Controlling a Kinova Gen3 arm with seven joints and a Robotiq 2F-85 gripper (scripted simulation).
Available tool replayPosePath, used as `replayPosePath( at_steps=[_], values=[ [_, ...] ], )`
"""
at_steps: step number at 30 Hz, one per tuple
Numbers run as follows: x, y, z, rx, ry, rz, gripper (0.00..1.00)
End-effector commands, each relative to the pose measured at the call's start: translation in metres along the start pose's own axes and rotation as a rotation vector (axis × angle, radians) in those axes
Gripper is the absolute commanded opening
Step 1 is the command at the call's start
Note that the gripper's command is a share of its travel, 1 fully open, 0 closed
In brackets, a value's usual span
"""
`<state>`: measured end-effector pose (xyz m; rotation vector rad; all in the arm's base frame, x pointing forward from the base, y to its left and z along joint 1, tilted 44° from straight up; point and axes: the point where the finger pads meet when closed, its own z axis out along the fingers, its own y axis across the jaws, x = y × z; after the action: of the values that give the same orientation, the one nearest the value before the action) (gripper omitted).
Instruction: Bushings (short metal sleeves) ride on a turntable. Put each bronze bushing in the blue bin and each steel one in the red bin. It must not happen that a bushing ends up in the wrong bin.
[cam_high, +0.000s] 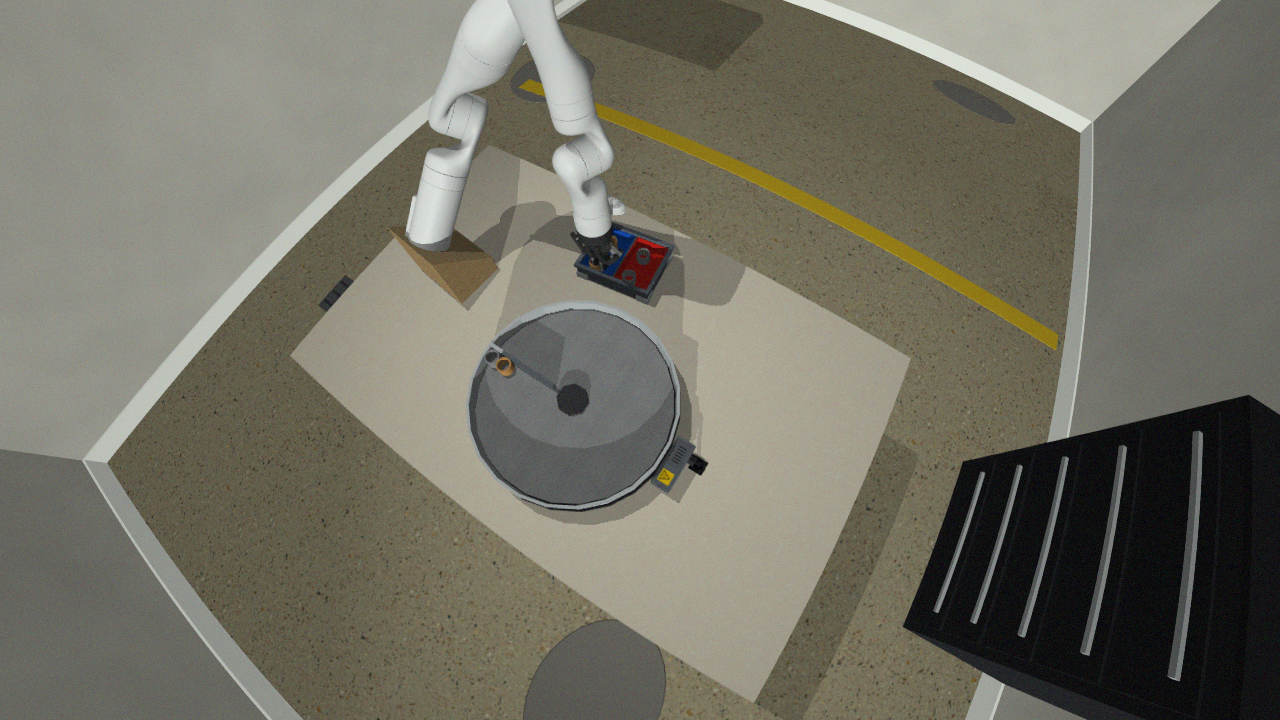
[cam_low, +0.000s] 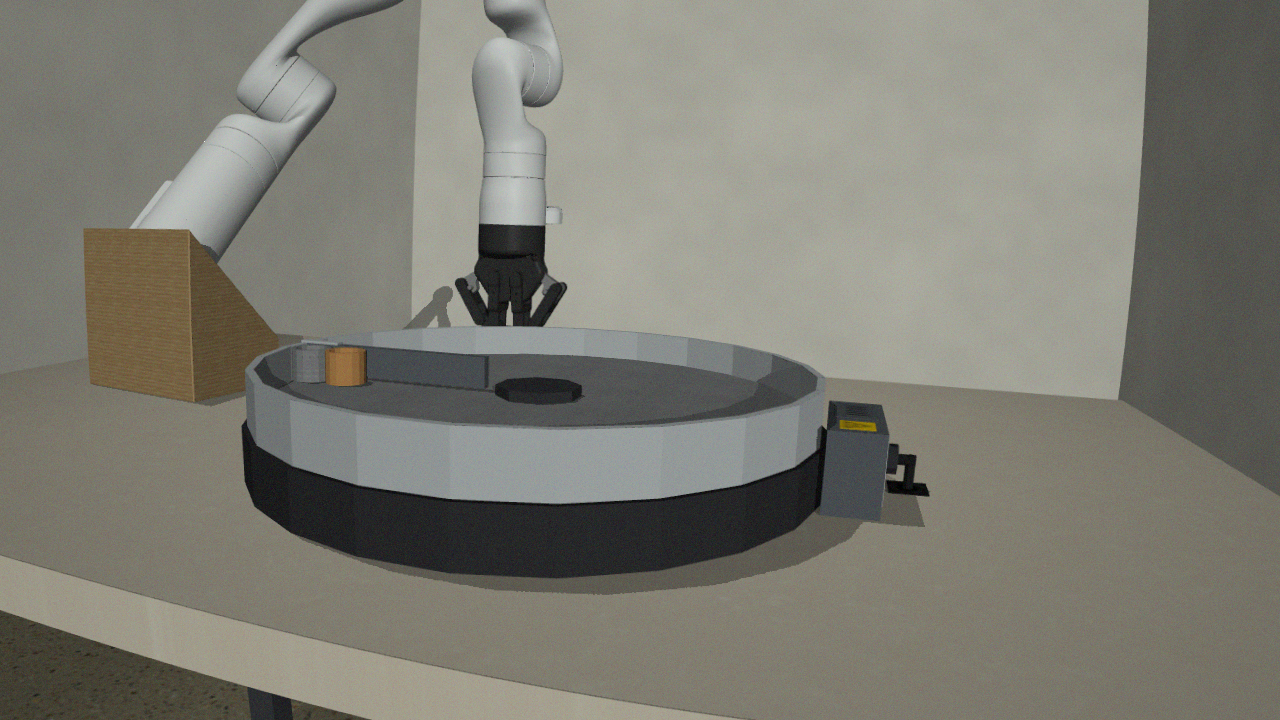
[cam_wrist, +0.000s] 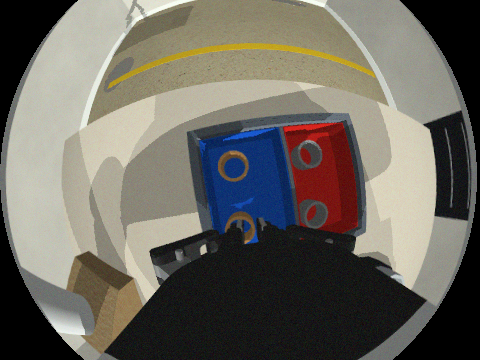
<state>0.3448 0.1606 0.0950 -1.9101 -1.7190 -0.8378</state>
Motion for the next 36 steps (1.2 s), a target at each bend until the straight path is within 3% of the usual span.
replayPosePath(
  at_steps=[1,36],
  values=[
    [-0.0005,0.0009,-0.0016,-0.003,-0.001,0.001,0.16],
    [-0.0002,0.0004,-0.0105,-0.003,-0.001,0.001,0.16]
  ],
)
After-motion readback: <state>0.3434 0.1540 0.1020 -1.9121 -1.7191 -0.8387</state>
